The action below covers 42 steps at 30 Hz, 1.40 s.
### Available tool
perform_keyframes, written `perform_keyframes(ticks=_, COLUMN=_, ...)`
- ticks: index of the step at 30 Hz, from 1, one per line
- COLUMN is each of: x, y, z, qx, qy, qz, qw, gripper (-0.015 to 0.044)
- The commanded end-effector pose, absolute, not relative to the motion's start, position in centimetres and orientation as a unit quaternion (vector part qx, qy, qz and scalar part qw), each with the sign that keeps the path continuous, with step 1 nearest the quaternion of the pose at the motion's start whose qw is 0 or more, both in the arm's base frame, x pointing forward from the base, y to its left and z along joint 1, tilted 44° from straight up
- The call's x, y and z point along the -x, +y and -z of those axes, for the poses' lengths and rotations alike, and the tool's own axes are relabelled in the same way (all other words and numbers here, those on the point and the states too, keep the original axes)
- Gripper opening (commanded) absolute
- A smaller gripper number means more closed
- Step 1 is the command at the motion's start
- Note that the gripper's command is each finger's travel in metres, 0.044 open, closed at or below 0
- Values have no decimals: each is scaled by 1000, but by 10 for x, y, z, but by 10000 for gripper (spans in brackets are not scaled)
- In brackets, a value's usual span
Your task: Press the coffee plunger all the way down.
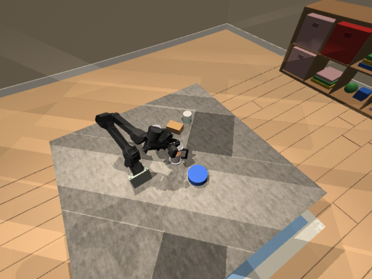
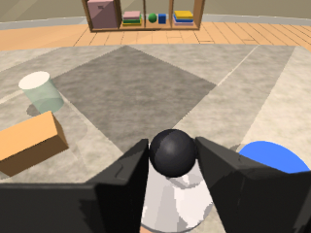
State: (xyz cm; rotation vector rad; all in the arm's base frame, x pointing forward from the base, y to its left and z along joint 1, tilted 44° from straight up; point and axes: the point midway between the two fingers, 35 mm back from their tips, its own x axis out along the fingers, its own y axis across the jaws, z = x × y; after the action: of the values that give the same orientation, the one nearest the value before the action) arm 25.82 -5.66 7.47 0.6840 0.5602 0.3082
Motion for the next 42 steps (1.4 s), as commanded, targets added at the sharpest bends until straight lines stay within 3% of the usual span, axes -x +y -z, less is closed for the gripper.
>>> perform_keyframes(ticks=1, x=-258, y=-57, z=-75, qx=-330, qy=270, qz=-149, qw=892, gripper=125)
perform_keyframes(ticks=9, x=-258, y=-57, z=-75, qx=-330, qy=270, qz=-149, qw=892, gripper=125)
perform_keyframes(ticks=21, x=-258, y=-57, z=-75, qx=-330, qy=270, qz=-149, qw=892, gripper=440)
perform_keyframes(ticks=42, x=-237, y=-107, z=-138, qx=-337, qy=277, qz=-148, qw=887, gripper=440)
